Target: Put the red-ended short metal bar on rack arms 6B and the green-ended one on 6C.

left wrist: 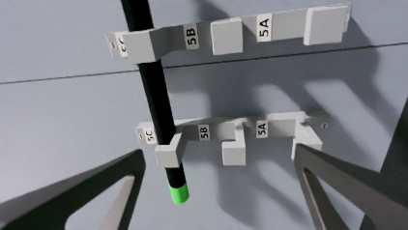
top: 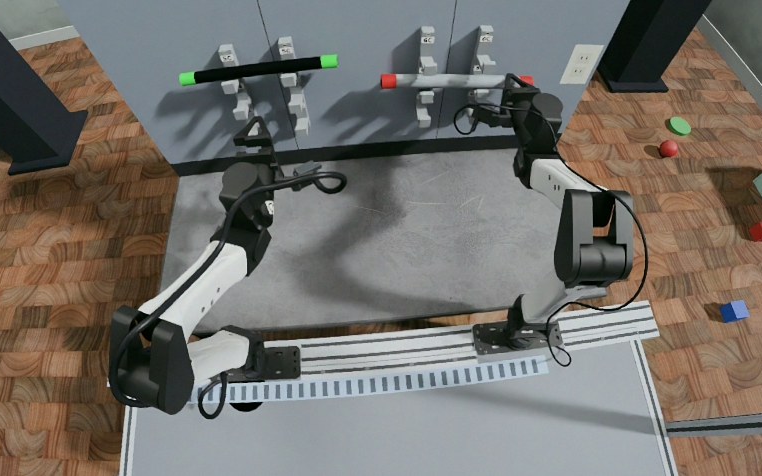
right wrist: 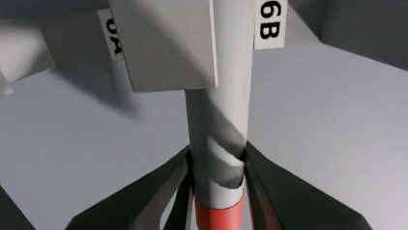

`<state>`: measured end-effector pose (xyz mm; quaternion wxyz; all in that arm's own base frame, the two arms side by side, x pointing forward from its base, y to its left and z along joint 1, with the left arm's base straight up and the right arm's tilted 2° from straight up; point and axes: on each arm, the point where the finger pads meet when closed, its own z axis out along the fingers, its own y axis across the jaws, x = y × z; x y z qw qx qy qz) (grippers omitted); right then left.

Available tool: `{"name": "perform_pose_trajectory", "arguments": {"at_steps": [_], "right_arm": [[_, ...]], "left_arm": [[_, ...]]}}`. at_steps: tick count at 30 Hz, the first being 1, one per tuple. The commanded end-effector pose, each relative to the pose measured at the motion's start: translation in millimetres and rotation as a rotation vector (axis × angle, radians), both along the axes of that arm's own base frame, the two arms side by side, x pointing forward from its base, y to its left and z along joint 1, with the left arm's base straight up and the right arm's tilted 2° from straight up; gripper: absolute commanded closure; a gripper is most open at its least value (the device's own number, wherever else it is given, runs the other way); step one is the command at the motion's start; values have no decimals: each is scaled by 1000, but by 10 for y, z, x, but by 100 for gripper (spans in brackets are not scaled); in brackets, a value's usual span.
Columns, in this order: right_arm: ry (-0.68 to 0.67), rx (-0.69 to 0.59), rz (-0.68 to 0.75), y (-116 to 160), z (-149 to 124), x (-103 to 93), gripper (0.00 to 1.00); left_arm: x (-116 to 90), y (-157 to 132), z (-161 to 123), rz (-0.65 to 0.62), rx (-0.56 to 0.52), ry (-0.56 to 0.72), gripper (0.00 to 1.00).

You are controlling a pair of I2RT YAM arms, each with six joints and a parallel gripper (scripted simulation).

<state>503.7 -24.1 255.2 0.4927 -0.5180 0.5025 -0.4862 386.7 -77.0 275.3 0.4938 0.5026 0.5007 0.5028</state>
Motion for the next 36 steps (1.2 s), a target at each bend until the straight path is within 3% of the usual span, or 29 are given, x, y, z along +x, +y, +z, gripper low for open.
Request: {"name": "perform_pose_trajectory", "arguments": {"at_steps": [1, 36], "right_arm": [[-3, 22, -7, -7, -55, 6, 100], [-3, 22, -7, -6, -155, 2, 100]], "left_arm": [[-43, 11, 26, -6, -12, -7, 0], [-43, 11, 26, -6, -12, -7, 0]]}}
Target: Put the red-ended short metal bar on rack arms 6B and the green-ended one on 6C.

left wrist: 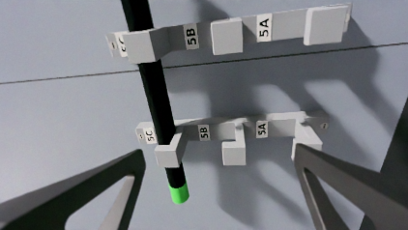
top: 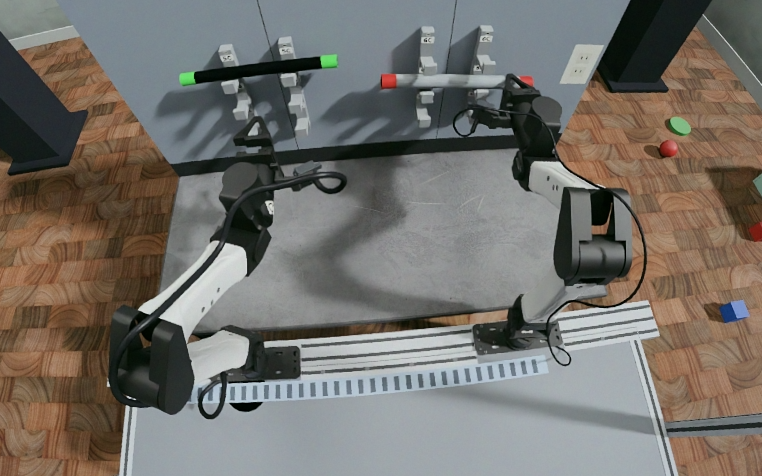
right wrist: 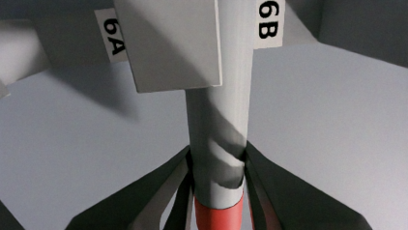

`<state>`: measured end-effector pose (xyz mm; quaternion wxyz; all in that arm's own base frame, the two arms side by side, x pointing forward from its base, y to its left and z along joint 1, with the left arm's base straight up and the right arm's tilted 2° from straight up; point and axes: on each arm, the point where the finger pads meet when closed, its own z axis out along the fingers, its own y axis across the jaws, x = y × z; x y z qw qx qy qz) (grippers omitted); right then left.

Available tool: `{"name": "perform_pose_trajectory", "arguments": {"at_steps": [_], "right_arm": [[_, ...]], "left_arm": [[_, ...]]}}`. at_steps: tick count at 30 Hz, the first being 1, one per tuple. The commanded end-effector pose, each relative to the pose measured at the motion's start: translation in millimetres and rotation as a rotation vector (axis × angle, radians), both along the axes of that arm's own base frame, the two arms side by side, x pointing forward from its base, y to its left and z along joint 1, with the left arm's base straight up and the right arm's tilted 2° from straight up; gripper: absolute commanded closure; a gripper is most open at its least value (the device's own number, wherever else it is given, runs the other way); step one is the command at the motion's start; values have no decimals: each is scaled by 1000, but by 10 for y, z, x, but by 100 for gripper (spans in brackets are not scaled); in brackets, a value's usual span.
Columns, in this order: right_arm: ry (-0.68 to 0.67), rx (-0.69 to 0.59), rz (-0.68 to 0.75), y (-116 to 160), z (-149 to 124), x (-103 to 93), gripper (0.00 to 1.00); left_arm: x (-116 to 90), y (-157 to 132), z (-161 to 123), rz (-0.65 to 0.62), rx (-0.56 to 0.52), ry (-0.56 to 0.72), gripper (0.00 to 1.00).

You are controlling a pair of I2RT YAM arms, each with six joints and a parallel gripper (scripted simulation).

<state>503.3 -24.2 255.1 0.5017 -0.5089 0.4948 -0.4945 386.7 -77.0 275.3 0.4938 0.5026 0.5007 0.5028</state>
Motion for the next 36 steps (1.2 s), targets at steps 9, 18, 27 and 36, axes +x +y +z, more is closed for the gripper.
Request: {"name": "perform_pose_trajectory", "arguments": {"at_steps": [9, 18, 27, 36], "right_arm": [[31, 20, -6, -5, -156, 6, 87], [31, 20, -6, -5, -156, 6, 67], [31, 20, -6, -5, -156, 6, 51], [31, 20, -6, -5, -156, 6, 33]], "left_arm": [[-43, 11, 26, -6, -12, -7, 0], [-43, 11, 26, -6, -12, -7, 0], [-43, 11, 26, -6, -12, -7, 0], [-43, 11, 26, -6, -12, -7, 0]]}}
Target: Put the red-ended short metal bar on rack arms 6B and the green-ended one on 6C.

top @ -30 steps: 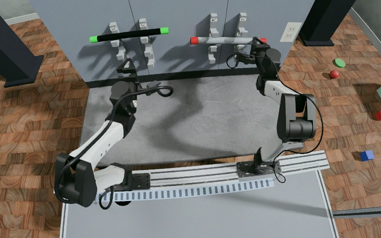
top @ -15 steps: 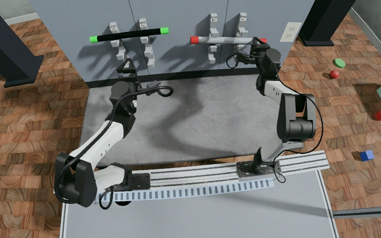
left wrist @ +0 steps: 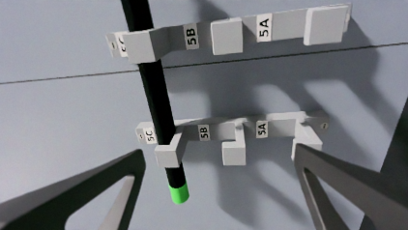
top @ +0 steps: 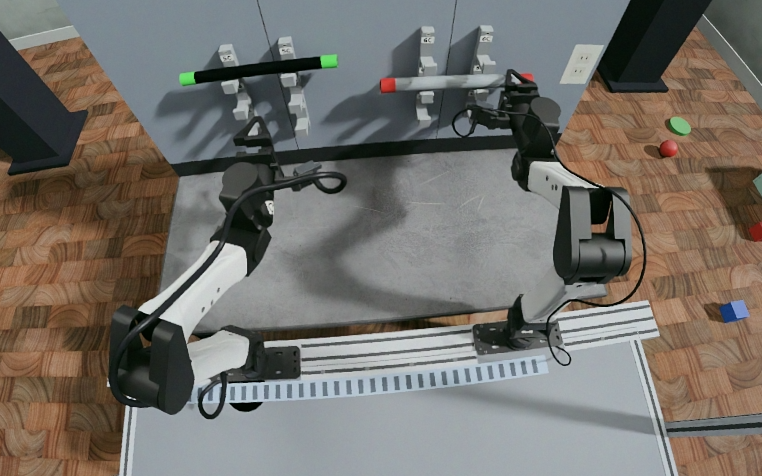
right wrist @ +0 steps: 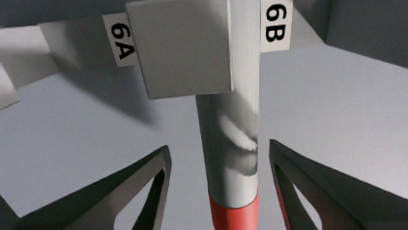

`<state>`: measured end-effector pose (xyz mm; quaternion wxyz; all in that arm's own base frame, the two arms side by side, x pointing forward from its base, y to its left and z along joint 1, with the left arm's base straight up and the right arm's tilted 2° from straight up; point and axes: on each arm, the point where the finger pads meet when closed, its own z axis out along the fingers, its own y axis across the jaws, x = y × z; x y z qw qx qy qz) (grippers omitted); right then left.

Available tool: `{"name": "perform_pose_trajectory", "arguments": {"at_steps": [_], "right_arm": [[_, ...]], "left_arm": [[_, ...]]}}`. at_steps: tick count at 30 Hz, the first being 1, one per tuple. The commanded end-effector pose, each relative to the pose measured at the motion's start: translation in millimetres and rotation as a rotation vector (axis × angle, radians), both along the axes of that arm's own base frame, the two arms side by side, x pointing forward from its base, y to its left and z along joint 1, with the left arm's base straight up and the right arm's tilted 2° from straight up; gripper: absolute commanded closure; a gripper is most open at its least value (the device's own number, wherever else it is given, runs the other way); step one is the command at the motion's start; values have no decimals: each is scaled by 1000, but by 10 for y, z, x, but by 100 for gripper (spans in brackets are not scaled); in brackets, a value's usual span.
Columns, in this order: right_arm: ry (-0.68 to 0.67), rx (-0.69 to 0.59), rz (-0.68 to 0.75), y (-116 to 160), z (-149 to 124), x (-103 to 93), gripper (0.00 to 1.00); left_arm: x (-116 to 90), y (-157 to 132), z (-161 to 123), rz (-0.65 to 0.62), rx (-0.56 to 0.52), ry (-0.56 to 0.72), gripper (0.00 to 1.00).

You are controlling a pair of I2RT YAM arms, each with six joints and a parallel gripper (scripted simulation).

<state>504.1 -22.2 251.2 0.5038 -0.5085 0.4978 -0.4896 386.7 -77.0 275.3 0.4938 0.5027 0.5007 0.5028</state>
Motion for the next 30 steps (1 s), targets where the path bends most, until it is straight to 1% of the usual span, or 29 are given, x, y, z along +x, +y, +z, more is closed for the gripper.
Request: {"name": "perform_pose_trajectory", "arguments": {"at_steps": [1, 16, 18, 30], "right_arm": [[26, 9, -10, -25, -117, -2, 33], [26, 9, -10, -25, -117, -2, 0], [26, 9, -10, -25, -117, -2, 0], [26, 9, -10, -19, -349, -221, 0]], "left_arm": [[-43, 11, 26, -6, -12, -7, 0], [-43, 11, 26, -6, -12, -7, 0], [-43, 11, 26, -6, -12, -7, 0], [-43, 11, 26, -6, -12, -7, 0]]}}
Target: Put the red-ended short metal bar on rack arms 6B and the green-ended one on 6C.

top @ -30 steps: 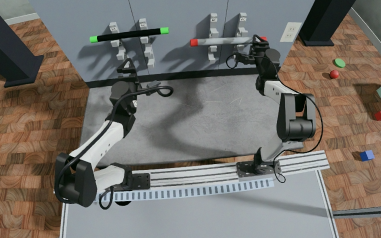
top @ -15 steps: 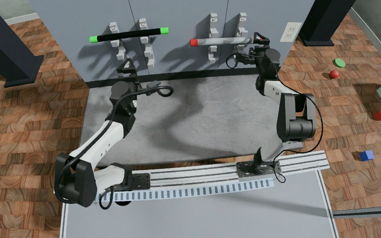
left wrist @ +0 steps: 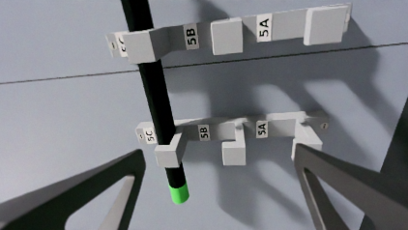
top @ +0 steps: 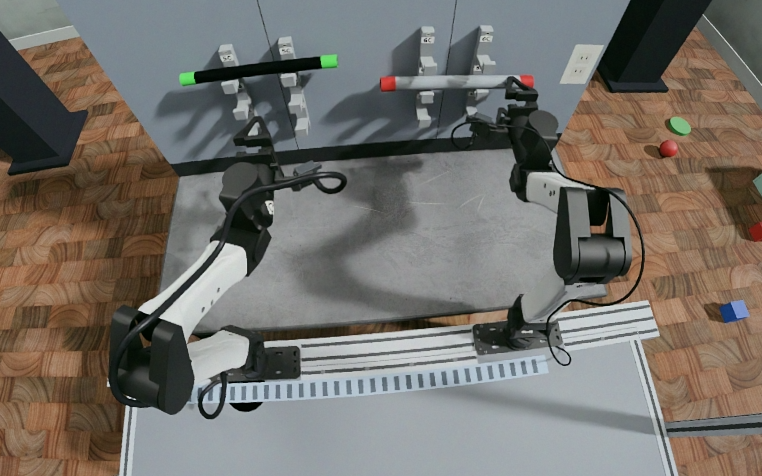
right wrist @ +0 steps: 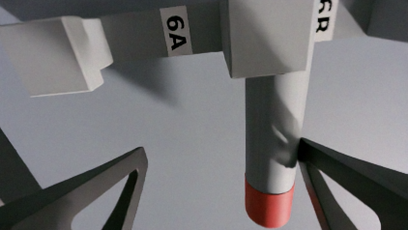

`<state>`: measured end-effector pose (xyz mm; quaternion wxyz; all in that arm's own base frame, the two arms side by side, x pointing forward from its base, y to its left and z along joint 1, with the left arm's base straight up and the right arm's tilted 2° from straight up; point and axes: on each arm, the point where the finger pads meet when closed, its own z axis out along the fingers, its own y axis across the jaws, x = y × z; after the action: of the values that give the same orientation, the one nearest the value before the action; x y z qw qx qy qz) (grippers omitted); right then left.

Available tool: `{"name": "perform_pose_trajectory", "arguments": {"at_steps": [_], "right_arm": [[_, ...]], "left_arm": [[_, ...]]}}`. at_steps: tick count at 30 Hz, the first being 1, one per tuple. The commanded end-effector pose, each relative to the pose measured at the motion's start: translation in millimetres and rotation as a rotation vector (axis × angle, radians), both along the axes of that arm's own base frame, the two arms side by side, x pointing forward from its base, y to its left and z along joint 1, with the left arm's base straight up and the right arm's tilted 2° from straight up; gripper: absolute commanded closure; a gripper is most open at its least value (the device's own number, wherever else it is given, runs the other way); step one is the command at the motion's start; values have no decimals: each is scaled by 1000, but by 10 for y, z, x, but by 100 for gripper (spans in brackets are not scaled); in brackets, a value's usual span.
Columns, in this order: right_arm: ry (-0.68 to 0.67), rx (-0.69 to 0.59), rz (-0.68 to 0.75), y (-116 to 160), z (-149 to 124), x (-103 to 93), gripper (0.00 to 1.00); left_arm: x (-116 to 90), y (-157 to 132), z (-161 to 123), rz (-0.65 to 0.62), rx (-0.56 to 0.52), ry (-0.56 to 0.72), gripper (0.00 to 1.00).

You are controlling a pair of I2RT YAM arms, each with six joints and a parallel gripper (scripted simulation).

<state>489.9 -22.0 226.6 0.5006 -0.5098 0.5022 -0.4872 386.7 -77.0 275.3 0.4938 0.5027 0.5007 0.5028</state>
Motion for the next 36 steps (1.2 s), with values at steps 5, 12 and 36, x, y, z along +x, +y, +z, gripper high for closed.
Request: {"name": "perform_pose_trajectory", "arguments": {"at_steps": [5, 12, 36], "right_arm": [[14, 7, -6, -19, -161, -134, 0], [14, 7, -6, -22, -76, -220, 0], [14, 7, -6, -29, 189, -489, 0]], "left_arm": [[-43, 11, 26, -6, -12, -7, 0], [-43, 11, 26, -6, -12, -7, 0], [-43, 11, 26, -6, -12, -7, 0]]}}
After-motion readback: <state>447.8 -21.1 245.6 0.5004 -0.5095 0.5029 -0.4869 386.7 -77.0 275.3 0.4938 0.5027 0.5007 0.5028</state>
